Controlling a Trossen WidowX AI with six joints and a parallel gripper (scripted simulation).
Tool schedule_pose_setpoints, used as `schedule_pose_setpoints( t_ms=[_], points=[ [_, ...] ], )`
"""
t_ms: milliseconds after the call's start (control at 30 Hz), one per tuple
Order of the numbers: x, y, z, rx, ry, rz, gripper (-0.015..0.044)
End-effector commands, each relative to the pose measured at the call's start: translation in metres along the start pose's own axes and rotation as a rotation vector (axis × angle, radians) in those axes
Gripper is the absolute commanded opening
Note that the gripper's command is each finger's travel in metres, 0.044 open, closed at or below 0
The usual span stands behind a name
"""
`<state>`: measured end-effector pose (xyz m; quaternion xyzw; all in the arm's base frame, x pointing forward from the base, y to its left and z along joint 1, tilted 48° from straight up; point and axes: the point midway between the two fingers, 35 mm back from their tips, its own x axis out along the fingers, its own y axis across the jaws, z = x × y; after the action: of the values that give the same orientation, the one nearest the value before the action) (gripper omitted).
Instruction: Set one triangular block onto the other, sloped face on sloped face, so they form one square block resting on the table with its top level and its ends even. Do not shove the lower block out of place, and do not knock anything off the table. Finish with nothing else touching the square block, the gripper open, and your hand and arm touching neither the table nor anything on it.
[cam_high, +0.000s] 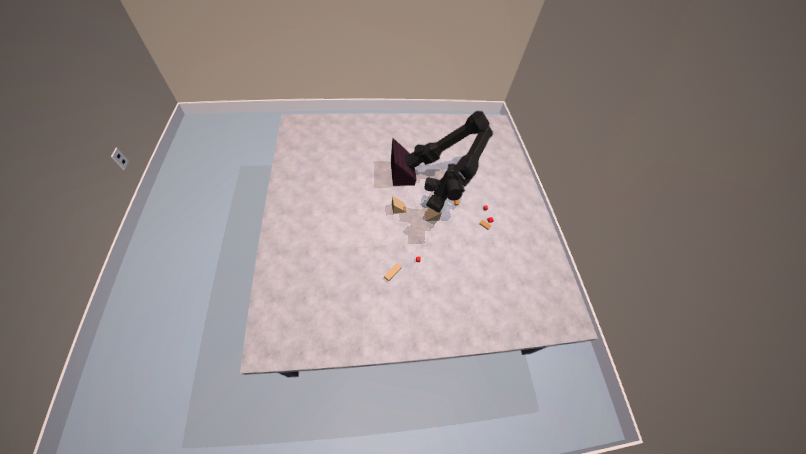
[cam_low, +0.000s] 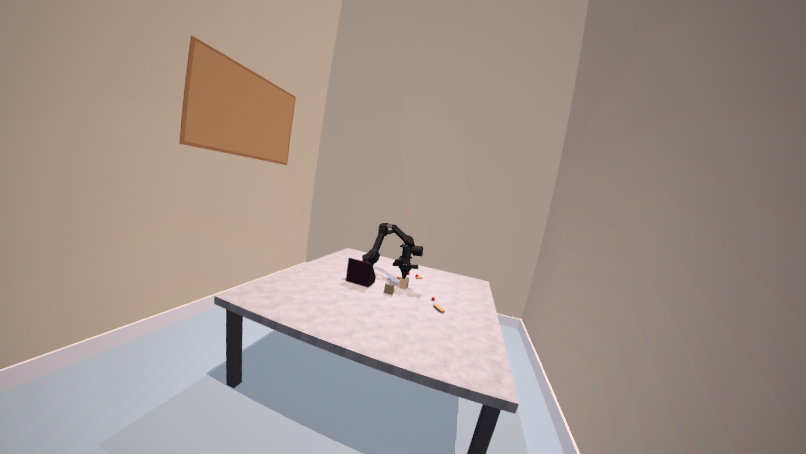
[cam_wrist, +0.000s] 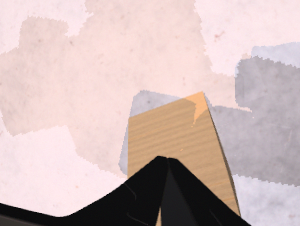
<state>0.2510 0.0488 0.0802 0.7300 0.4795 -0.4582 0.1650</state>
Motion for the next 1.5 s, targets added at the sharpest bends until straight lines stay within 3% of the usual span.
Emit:
schedule_pose_setpoints(
  t_ms=[0,500,1467],
  points=[
    [-0.023,-0.034,0.025,1.022,0.021,-0.289,0.0],
    [-0.022,-0.034,0.025,1.022,0.021,-0.289,0.0],
    [0.022,-0.043,0.018,1.022,0.022,-0.287,0.0]
  ],
)
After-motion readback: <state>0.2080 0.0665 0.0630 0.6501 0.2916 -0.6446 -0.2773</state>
